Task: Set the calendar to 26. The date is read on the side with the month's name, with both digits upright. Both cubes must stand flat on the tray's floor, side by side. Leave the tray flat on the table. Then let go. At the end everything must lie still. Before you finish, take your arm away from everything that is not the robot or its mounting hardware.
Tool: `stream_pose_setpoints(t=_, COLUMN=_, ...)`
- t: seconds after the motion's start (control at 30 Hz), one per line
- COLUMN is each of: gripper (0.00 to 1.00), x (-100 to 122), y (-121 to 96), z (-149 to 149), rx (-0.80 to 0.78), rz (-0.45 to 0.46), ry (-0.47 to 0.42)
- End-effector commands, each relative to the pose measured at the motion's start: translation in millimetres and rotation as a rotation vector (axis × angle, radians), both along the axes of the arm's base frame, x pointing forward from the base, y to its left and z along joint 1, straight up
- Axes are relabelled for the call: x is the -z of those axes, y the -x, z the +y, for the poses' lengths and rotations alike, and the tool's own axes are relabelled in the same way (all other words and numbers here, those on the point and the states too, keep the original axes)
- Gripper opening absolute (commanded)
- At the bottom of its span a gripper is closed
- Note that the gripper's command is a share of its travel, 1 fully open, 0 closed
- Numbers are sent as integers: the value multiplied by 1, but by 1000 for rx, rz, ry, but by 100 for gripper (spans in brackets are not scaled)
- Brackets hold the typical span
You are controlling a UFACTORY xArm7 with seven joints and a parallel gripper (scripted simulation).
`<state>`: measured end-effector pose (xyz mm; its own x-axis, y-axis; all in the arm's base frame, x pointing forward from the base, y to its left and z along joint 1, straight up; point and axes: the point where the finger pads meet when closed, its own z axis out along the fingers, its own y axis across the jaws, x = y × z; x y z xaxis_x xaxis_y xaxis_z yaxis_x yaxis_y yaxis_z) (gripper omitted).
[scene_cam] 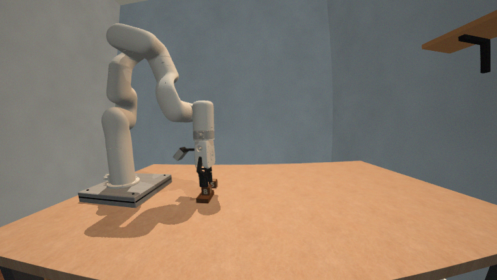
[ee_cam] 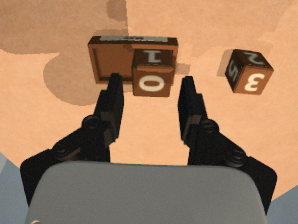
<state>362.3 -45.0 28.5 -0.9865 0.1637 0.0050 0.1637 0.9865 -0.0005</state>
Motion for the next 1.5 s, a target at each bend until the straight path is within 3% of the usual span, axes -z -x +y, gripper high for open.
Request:
stream_pose_setpoints(t=0.0, gripper=49, x=-1, y=-1, z=0, rx=0, rz=-4, ry=0)
stream_pose_setpoints(t=0.7, gripper=49, x=2, y=-1, z=0, rx=0, rz=-4, ry=0)
stream_pose_setpoints(t=1.47, gripper=49, x=27, y=-1, z=0, rx=0, rz=-4, ry=0)
